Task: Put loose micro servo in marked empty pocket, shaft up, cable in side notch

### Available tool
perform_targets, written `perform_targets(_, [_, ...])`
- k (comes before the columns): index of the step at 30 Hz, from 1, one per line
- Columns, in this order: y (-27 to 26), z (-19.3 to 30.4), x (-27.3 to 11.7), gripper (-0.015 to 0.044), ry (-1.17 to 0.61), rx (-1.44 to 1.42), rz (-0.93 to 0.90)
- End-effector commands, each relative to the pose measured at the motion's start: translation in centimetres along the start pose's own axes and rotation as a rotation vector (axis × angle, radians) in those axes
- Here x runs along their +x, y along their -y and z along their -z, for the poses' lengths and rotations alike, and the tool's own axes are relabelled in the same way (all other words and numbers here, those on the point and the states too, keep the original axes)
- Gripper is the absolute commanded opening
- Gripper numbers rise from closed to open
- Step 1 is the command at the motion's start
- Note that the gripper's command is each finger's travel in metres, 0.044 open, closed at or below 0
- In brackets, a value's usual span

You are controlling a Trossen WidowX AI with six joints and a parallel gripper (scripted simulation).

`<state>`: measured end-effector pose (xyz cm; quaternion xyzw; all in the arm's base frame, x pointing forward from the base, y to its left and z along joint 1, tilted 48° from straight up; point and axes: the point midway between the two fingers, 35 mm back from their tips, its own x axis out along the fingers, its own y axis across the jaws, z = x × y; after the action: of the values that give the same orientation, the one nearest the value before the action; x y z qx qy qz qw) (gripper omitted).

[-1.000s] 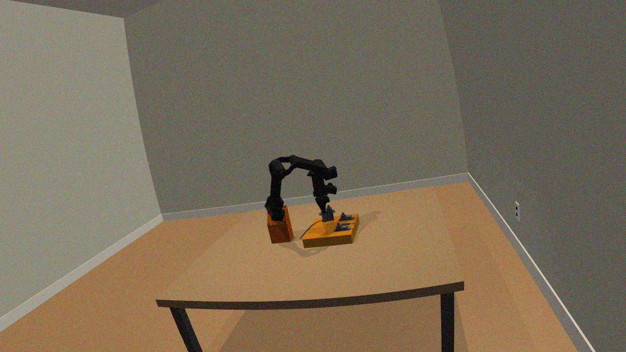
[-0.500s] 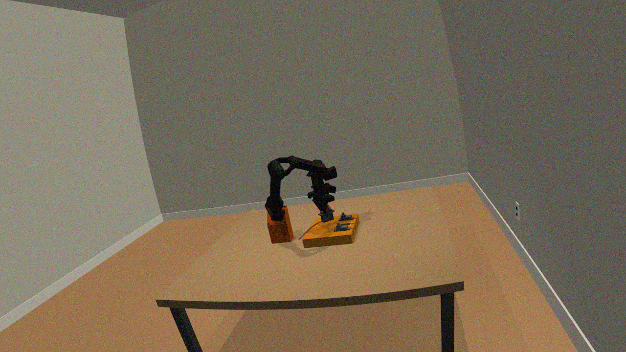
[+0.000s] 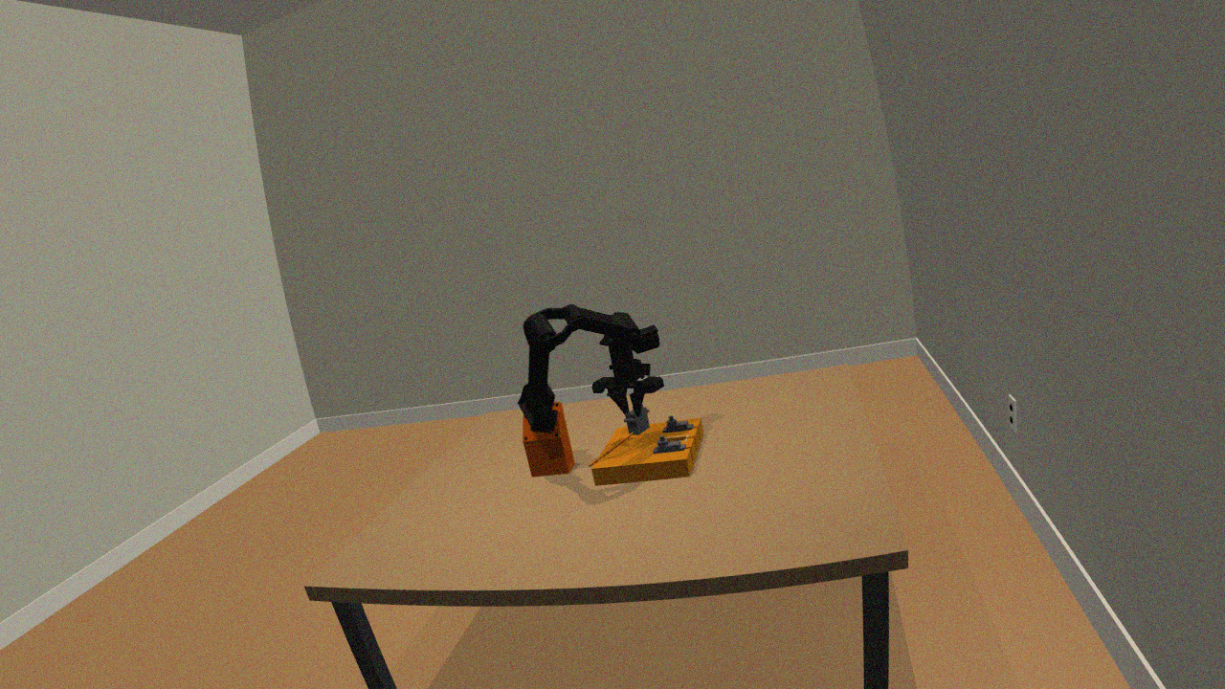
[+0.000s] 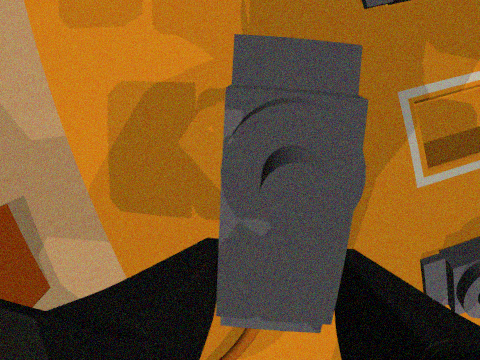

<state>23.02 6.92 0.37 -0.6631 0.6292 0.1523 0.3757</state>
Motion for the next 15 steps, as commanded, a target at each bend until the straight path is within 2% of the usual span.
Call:
perform_targets(1, [0.05, 0.06, -0.06, 0.0000, -0.002, -0.118, 0.005])
perform_targets(15, [0.05, 0.06, -0.06, 0.0000, -0.003, -0.603, 0.005])
